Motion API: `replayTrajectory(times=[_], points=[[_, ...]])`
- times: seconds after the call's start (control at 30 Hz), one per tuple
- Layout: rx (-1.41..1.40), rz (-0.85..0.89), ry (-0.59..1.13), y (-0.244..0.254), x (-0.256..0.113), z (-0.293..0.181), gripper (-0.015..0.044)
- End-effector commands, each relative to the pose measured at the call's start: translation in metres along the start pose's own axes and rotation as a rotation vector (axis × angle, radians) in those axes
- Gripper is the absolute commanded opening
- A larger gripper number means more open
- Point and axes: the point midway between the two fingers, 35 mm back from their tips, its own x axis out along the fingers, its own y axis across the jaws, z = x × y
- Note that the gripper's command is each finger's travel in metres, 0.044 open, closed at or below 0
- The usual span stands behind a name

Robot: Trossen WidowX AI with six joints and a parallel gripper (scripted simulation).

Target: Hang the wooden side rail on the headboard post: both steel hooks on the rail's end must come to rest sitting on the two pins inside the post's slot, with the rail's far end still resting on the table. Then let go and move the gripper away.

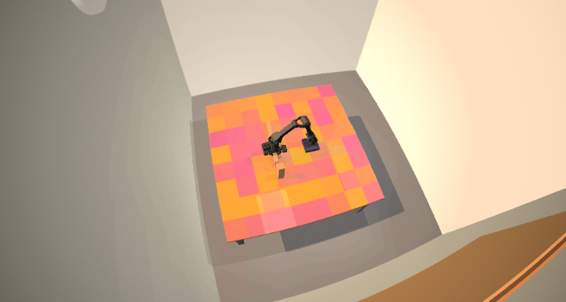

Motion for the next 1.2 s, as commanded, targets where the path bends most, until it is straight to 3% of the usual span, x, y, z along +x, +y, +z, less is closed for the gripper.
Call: replayTrajectory(times=[0.0, 0.17, 1.17], points=[[0.004, -0.001, -0.005, -0.0004, 0.0008, 0.0007, 0.0098], [0.004, -0.001, -0.005, -0.0004, 0.0008, 0.0007, 0.0000], [-0.061, 0.000, -0.001, -0.0001, -0.0003, 0.0002, 0.0000]])
